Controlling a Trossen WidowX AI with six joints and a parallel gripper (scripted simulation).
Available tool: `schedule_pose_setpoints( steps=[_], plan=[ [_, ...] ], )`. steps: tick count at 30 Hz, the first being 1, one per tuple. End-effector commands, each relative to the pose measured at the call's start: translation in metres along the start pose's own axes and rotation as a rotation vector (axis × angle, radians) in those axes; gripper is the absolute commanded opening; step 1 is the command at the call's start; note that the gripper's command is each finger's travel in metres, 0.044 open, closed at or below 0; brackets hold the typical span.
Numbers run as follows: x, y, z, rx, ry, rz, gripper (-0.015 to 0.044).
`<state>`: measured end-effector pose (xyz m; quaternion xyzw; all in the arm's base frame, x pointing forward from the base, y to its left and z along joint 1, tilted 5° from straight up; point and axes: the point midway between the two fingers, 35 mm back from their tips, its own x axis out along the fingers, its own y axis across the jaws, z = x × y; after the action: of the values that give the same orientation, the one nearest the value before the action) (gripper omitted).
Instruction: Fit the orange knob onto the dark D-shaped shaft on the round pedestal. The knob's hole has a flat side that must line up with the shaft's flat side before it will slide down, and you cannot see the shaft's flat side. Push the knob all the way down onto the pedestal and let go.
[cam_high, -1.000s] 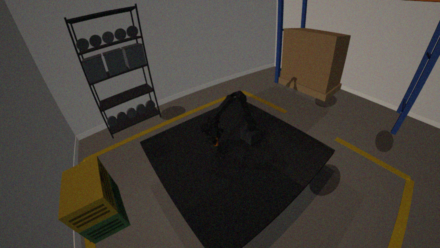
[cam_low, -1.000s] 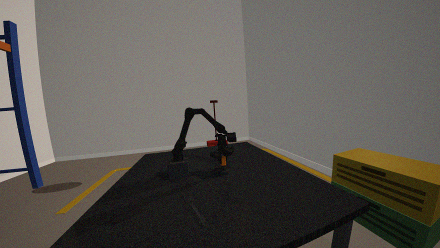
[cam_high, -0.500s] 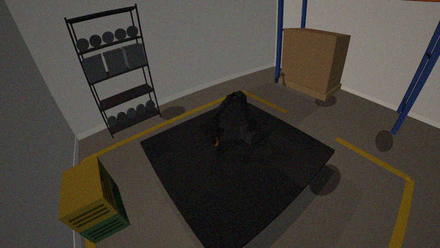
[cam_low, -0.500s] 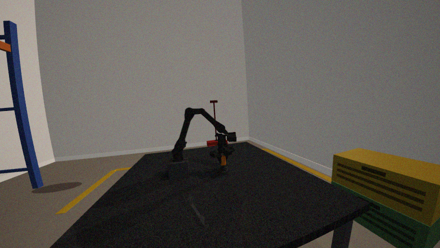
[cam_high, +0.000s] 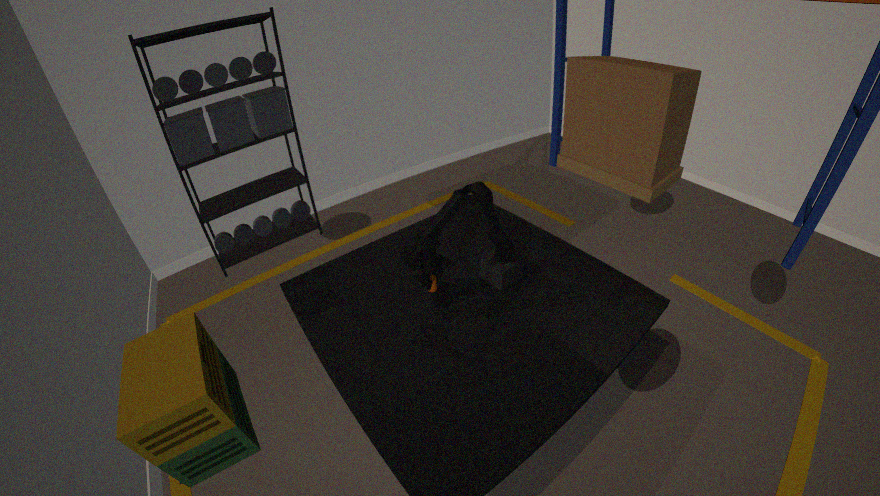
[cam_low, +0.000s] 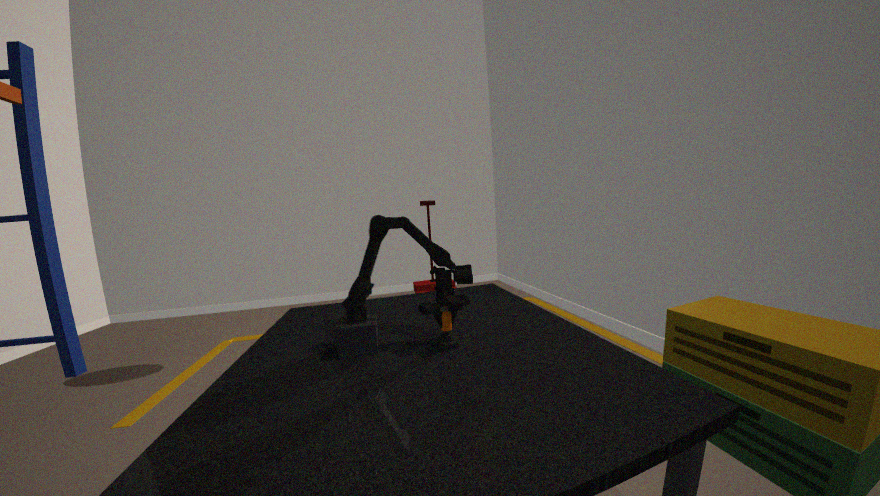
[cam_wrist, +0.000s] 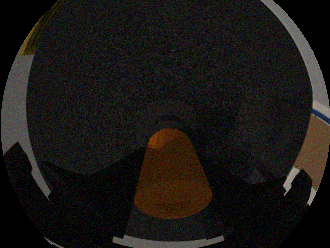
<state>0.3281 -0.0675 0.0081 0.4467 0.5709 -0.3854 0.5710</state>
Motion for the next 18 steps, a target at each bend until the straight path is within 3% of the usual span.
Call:
schedule_pose_setpoints(
  steps=[1, 18],
  plan=[
    [0.0012, 0.0001, -0.0001, 0.007, -0.001, 0.002, 0.0],
    [-0.0033, 0.0011, 0.0007, 0.007, -0.001, 0.002, 0.0]
  ],
)
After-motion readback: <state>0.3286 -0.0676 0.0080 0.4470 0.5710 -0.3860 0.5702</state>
